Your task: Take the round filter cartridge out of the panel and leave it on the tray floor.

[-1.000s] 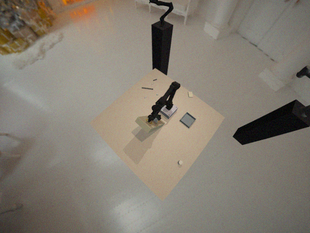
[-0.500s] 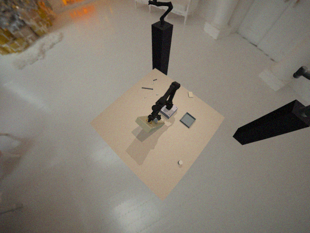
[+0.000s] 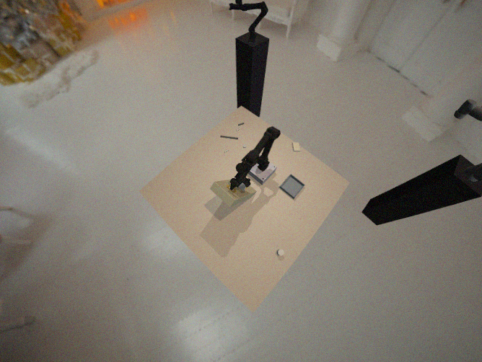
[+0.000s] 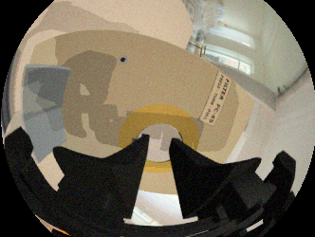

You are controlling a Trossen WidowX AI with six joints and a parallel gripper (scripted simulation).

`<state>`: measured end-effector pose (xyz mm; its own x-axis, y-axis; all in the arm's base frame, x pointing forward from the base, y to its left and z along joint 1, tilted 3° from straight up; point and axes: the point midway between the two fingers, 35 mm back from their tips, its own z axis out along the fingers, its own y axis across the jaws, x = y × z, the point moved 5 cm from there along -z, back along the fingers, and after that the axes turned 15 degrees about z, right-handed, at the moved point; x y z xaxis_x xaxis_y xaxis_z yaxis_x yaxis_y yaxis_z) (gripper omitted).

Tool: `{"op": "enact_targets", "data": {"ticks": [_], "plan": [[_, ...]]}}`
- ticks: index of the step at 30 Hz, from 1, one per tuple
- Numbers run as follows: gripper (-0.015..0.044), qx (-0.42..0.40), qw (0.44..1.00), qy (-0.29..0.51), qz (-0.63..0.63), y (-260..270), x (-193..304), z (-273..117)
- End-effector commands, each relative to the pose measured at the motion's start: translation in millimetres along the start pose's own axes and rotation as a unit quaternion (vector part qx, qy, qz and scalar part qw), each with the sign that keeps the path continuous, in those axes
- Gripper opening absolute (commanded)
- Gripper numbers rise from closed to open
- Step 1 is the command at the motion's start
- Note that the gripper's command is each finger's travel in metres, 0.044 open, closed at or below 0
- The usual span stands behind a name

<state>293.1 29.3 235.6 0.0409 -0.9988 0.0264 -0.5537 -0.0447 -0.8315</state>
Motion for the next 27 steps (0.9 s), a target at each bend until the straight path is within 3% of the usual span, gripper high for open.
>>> {"op": "enact_targets", "data": {"ticks": [1, 23, 27], "plan": [[0.0000, 0.003, 1.000, 0.003, 0.003, -1, 0, 6], [0.0000, 0.003, 1.000, 0.003, 0.003, -1, 0, 6], [0.0000, 0.000, 1.000, 0.000, 0.001, -2, 0, -12]]}}
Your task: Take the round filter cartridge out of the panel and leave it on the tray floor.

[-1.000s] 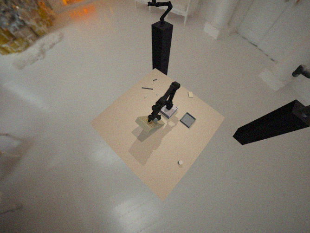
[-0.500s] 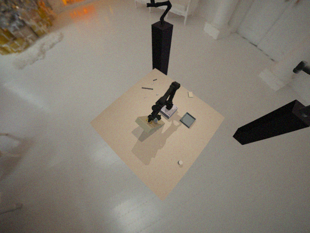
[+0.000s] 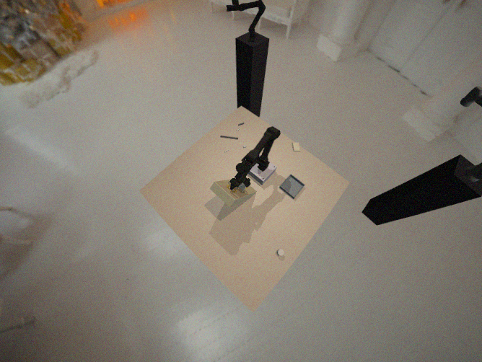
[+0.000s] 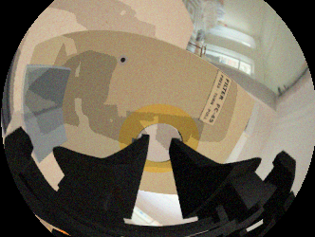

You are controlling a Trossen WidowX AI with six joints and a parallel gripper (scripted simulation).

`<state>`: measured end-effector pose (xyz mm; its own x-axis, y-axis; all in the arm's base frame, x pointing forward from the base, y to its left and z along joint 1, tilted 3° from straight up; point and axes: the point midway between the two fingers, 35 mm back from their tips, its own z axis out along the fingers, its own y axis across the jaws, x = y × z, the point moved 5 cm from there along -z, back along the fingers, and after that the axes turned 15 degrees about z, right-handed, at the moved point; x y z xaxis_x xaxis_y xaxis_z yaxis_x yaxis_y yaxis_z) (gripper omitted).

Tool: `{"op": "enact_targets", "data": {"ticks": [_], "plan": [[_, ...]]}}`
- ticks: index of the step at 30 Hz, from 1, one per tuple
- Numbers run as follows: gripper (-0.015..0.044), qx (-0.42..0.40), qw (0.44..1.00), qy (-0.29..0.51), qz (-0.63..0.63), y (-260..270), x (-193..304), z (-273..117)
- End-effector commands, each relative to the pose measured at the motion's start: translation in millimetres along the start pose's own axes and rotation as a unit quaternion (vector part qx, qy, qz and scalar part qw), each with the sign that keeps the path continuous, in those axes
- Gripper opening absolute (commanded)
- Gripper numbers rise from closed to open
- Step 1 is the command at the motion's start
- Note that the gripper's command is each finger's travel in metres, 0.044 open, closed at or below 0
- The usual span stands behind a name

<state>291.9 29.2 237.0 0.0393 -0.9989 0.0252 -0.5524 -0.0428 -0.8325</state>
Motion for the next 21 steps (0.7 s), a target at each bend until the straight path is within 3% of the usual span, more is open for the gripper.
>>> {"op": "enact_targets", "data": {"ticks": [1, 11, 21], "plan": [[0.0000, -0.001, 1.000, 0.000, 0.001, -2, -1, -16], [0.0000, -0.001, 1.000, 0.002, 0.002, -1, 0, -68], [0.0000, -0.001, 1.000, 0.002, 0.002, 2, 0, -71]]}}
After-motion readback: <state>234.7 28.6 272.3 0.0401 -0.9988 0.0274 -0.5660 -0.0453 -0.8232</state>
